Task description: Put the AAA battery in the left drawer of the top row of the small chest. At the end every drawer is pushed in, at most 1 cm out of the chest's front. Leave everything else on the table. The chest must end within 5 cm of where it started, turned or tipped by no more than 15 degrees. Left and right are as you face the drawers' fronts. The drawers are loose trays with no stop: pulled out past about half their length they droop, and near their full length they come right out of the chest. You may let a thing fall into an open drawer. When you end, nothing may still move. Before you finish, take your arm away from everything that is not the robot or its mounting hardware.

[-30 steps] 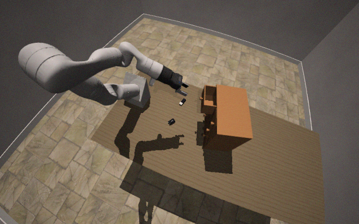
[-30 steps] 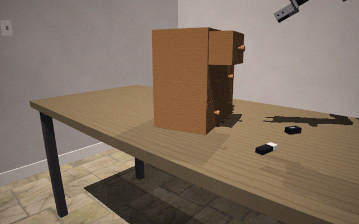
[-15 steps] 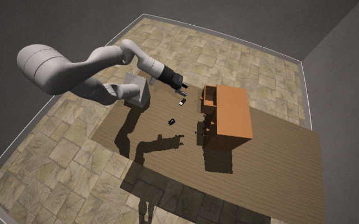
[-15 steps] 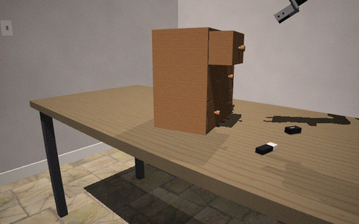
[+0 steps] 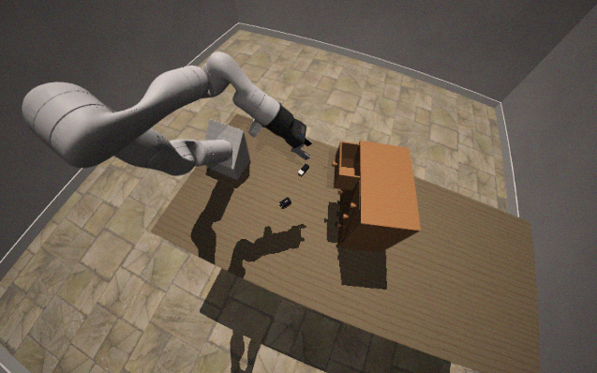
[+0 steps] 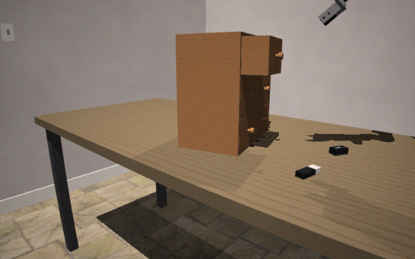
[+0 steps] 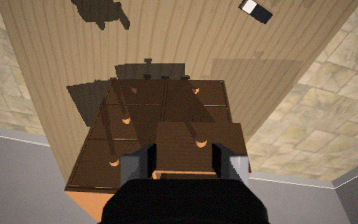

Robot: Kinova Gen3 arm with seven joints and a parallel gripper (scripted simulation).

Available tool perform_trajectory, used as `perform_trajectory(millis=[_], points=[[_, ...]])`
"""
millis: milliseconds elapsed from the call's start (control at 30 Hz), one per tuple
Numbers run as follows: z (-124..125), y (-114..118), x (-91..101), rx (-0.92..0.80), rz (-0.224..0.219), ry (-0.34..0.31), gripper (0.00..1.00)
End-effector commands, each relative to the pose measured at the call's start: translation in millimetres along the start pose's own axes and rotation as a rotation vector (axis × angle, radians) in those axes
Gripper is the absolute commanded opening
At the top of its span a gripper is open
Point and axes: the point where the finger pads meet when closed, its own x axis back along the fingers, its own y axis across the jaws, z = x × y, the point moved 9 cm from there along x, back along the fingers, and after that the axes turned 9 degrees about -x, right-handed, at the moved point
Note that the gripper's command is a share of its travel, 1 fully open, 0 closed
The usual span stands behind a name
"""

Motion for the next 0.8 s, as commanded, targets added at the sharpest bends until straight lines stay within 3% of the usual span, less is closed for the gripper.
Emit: perform_trajectory(millis=[0, 333, 767], points=[[-10, 1, 0.3, -0.02, 0.005, 0.032, 1.0], [-29, 4, 3.0, -0.02, 0.026, 0.191, 1.0], [-71, 10, 1.3, -0.018, 0.077, 0.555, 1.0]])
